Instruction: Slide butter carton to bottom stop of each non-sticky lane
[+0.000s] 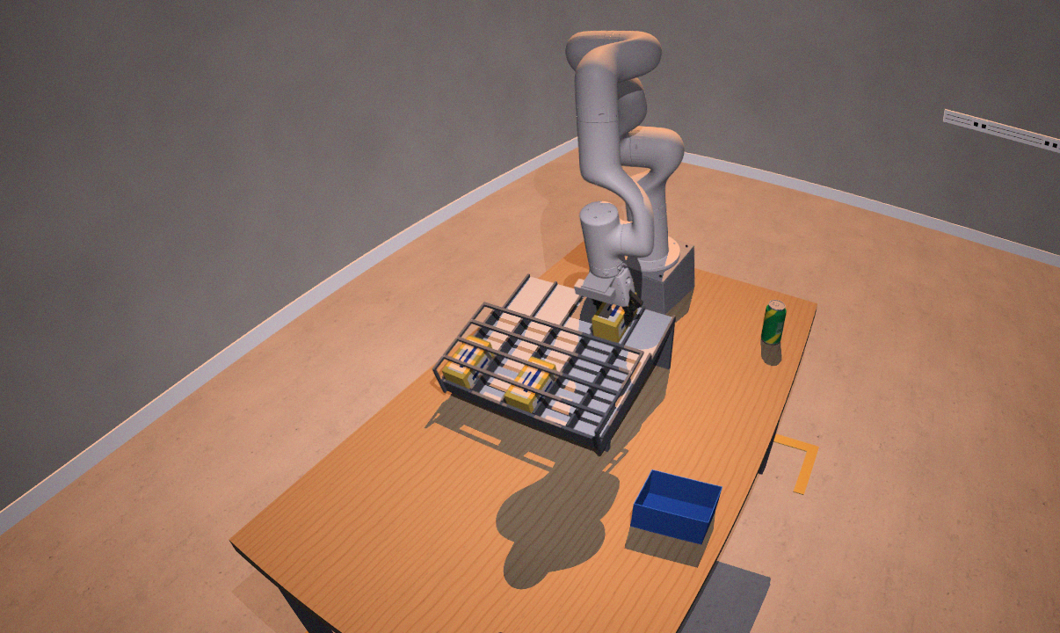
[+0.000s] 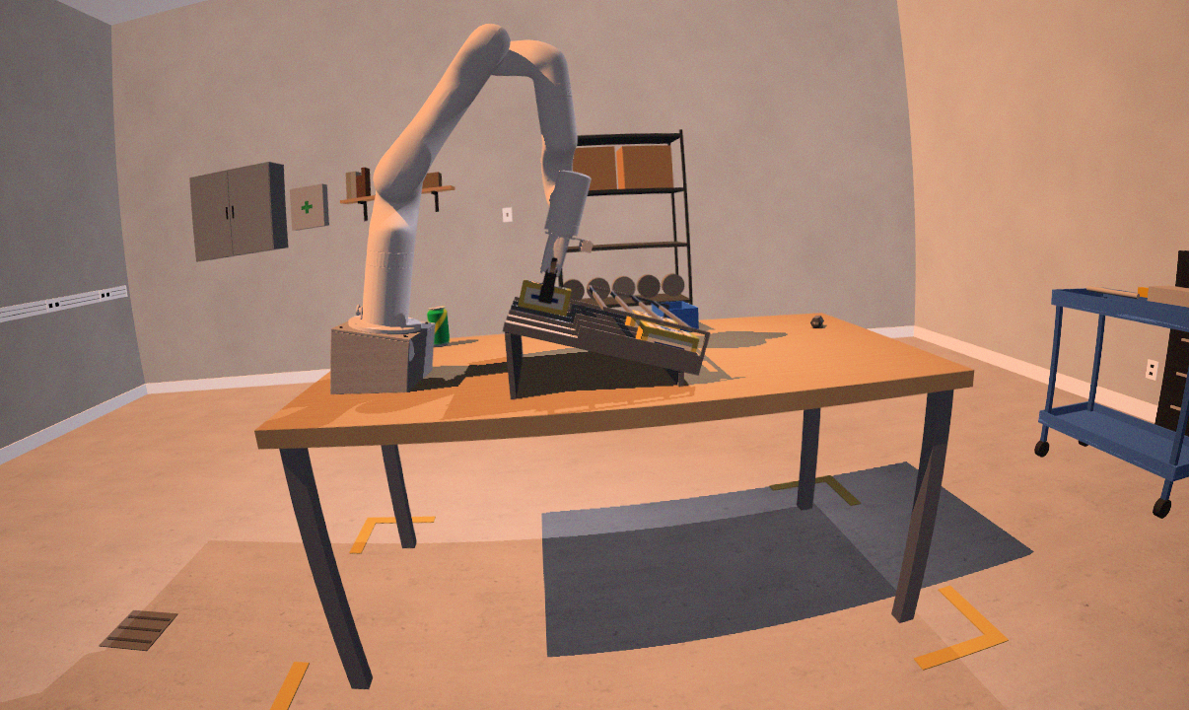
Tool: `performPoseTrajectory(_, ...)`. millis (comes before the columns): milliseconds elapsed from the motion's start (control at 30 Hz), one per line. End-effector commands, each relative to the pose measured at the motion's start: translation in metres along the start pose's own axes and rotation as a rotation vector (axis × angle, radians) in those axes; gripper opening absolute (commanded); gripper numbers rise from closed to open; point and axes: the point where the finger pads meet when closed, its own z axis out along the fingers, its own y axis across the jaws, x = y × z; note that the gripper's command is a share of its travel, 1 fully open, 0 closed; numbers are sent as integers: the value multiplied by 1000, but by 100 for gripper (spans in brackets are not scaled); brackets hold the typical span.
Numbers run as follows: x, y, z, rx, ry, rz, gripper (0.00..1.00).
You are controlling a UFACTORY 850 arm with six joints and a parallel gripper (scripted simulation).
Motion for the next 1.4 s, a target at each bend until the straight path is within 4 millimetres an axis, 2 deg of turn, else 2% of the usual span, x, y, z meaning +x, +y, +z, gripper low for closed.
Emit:
performPoseTrajectory(0,1,0,0,0,2,0,0)
performPoseTrajectory(1367,0,0,5,0,2,0,0)
